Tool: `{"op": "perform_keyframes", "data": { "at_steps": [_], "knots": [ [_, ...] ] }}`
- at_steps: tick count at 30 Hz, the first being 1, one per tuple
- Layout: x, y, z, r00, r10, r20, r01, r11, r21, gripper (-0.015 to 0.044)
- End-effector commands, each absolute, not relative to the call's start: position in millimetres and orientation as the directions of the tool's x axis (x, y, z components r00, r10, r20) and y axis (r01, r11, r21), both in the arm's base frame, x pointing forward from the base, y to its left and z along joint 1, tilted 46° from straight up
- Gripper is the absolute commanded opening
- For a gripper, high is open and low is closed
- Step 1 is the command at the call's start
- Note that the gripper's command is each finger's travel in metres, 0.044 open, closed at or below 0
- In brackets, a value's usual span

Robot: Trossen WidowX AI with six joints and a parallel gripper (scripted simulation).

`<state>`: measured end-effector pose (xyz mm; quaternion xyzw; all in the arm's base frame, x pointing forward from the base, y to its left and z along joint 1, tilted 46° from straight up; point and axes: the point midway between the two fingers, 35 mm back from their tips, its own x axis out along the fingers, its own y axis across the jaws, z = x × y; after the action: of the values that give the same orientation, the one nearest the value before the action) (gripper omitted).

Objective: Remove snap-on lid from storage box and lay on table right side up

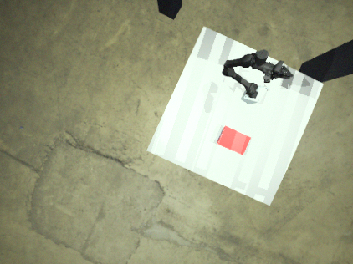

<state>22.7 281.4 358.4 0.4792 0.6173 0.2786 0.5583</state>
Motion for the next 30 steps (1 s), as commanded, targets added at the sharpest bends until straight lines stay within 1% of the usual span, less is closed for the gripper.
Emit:
{"op": "perform_keyframes", "data": {
  "at_steps": [1, 8, 11, 16, 18, 20, 21, 24, 28, 30],
  "knots": [
    [61, 299, 323, 0.238, 0.844, -0.481, 0.292, 0.41, 0.864, 0.0235],
    [152, 304, 240, 0.543, 0.611, -0.576, 0.344, 0.463, 0.817, 0.0235],
    [171, 298, 222, 0.597, 0.544, -0.59, 0.359, 0.476, 0.803, 0.0235],
    [226, 263, 162, 0.733, 0.291, -0.615, 0.421, 0.516, 0.746, 0.0235],
    [243, 244, 140, 0.766, 0.185, -0.615, 0.45, 0.529, 0.719, 0.0235],
    [248, 236, 133, 0.776, 0.146, -0.614, 0.461, 0.534, 0.709, 0.0235],
    [255, 226, 123, 0.785, 0.097, -0.612, 0.475, 0.539, 0.696, 0.0235],
    [272, 186, 91, 0.801, -0.08, -0.593, 0.531, 0.553, 0.642, 0.0235],
    [282, 127, 56, 0.78, -0.304, -0.547, 0.611, 0.559, 0.561, 0.0235],
    [282, 118, 51, 0.773, -0.335, -0.538, 0.623, 0.558, 0.548, 0.0235]
  ]
}}
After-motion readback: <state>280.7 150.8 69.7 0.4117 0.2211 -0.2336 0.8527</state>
